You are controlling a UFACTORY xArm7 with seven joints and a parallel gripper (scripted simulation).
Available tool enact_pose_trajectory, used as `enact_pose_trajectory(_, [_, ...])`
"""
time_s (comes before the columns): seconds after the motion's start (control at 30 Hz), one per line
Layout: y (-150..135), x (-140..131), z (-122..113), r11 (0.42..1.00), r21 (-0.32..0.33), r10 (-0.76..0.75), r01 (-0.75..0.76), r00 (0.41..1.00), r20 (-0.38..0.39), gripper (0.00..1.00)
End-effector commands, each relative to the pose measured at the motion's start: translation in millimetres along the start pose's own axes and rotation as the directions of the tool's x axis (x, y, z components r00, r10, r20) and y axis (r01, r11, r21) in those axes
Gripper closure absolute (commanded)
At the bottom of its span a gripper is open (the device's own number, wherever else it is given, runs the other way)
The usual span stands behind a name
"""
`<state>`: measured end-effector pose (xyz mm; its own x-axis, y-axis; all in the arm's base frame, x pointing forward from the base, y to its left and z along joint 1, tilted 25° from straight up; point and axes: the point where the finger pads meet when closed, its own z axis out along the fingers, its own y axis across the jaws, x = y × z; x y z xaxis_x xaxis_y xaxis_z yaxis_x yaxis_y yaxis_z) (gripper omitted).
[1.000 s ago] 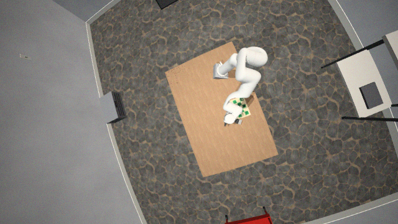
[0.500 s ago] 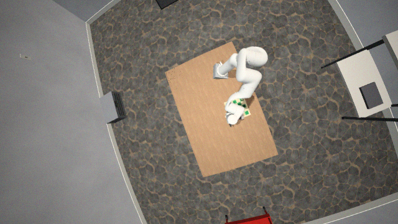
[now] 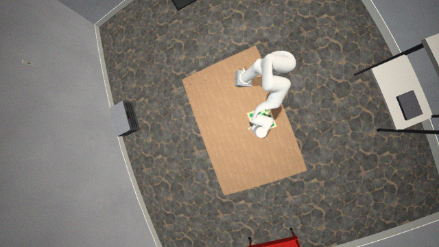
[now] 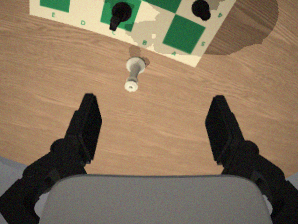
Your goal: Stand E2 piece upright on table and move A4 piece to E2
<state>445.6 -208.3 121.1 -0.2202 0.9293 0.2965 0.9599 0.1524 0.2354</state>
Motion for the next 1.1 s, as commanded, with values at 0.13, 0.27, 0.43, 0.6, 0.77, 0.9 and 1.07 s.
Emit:
enact_pose_trajectory(0.13, [14.3,13.9,-0.1,0.915,-0.006,-0.403,0.403,0.915,0.011,0.0])
enact_pose_trajectory(0.27, [20.3,20.8,0.2,0.846,0.003,-0.533,0.533,0.846,0.014,0.0])
enact_pose_trajectory(0.43, [27.2,29.0,0.4,0.731,0.014,-0.682,0.682,0.731,0.015,0.0])
enact_pose_trajectory(0.6, [30.8,33.4,0.4,0.592,0.025,-0.806,0.806,0.592,0.014,0.0])
enact_pose_trajectory(0.77, [35.8,39.6,0.4,0.446,0.036,-0.895,0.894,0.446,0.01,0.0])
enact_pose_trajectory(0.9, [38.8,43.4,0.3,0.307,0.044,-0.952,0.951,0.308,0.005,0.0])
enact_pose_trajectory(1.07, [41.3,46.6,0.2,0.126,0.052,-0.992,0.991,0.127,-0.004,0.0])
